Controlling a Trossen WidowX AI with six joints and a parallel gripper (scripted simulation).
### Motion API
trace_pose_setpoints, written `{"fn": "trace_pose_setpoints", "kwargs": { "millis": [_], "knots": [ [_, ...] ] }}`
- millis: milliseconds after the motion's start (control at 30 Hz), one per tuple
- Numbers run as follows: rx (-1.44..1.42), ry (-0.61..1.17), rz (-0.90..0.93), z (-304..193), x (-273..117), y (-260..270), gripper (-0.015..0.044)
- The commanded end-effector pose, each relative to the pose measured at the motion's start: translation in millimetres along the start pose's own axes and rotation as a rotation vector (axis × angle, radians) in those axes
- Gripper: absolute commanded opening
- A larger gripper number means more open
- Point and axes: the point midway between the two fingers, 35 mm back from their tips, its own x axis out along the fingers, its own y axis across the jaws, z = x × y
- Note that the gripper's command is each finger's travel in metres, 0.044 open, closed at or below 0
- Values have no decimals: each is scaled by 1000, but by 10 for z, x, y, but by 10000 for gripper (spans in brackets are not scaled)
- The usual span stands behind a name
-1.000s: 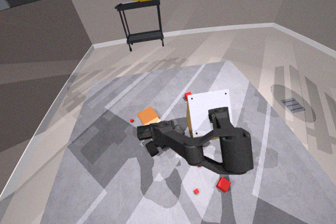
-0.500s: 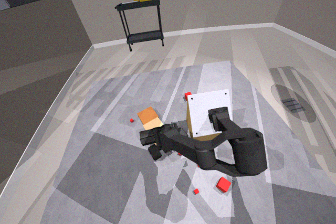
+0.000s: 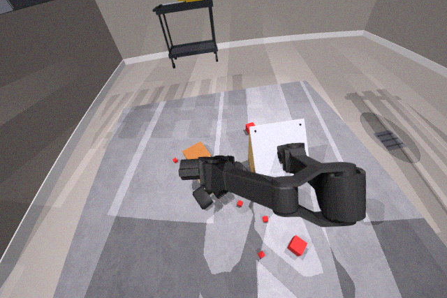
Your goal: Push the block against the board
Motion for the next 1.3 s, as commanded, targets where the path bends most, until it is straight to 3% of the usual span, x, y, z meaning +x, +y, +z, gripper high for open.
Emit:
{"fn": "trace_pose_setpoints", "kwargs": {
  "millis": [0, 1267],
  "knots": [
    [-112, -4, 3, 87, -22, 84, 0],
    [-1419, -7, -3, 1076, -75, 623, 0]
  ]
}}
